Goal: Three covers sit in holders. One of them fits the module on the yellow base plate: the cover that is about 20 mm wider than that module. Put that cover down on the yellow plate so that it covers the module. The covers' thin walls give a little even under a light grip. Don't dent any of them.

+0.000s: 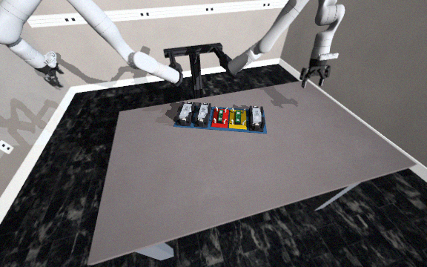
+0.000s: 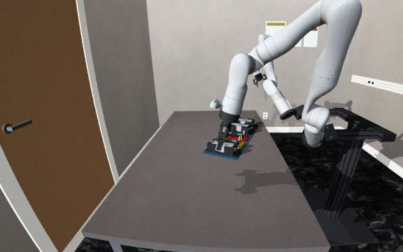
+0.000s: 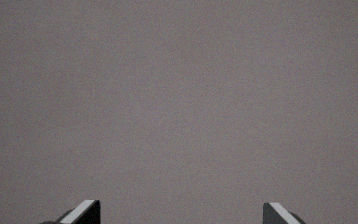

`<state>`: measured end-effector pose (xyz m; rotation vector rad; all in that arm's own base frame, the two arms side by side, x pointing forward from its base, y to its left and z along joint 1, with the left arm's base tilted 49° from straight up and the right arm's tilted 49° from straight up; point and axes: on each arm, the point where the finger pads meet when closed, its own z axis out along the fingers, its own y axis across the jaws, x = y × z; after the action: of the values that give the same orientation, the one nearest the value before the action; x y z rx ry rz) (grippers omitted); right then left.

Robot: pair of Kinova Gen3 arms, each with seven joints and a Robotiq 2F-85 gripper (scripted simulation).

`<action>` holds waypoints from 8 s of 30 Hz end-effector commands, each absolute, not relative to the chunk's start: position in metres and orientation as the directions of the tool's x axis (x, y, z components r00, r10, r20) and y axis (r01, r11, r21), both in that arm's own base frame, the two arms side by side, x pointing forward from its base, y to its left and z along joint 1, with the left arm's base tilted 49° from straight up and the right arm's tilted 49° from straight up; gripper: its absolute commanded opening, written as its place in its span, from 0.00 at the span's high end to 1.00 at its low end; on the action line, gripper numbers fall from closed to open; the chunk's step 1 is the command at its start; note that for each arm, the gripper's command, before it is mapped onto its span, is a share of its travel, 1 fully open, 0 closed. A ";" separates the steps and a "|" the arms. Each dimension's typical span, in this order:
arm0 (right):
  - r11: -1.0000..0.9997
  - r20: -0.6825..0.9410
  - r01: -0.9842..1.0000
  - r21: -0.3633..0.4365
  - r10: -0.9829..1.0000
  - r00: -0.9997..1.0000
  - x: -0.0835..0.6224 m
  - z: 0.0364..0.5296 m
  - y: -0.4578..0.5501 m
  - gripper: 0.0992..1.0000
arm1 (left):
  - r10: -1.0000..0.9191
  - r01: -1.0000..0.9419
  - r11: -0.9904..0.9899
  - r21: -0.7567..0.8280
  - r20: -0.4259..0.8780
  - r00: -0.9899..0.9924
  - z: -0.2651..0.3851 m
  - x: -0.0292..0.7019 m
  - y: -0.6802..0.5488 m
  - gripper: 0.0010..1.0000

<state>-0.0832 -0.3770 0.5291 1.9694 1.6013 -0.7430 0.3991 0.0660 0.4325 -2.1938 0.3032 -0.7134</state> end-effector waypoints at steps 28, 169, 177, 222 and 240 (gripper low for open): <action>-0.191 -0.682 0.981 0.036 0.712 0.164 -0.084 0.530 -0.377 0.00 | -0.438 -0.210 -0.623 -0.754 0.114 0.892 0.371 0.381 -0.026 0.00; -0.191 -0.682 0.981 0.036 0.712 0.164 -0.084 0.530 -0.377 0.00 | -0.402 -0.215 -0.619 -0.755 0.070 0.913 0.128 0.327 -0.298 0.00; -0.191 -0.682 0.981 0.036 0.712 0.164 -0.084 0.530 -0.377 0.00 | -0.400 -0.213 -0.620 -0.755 0.070 0.914 0.125 0.339 -0.284 0.00; -0.191 -0.682 0.981 0.036 0.712 0.164 -0.084 0.530 -0.377 0.00 | -0.400 -0.213 -0.620 -0.755 0.070 0.914 0.105 0.437 -0.160 0.00; -0.191 -0.682 0.981 0.036 0.712 0.164 -0.084 0.530 -0.377 0.00 | -0.400 -0.213 -0.620 -0.755 0.070 0.914 0.105 0.439 -0.156 0.00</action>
<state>-0.0832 -0.3770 0.5291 1.9694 1.6013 -0.7430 0.4388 -0.1589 0.1035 -2.2638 0.4305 -0.2968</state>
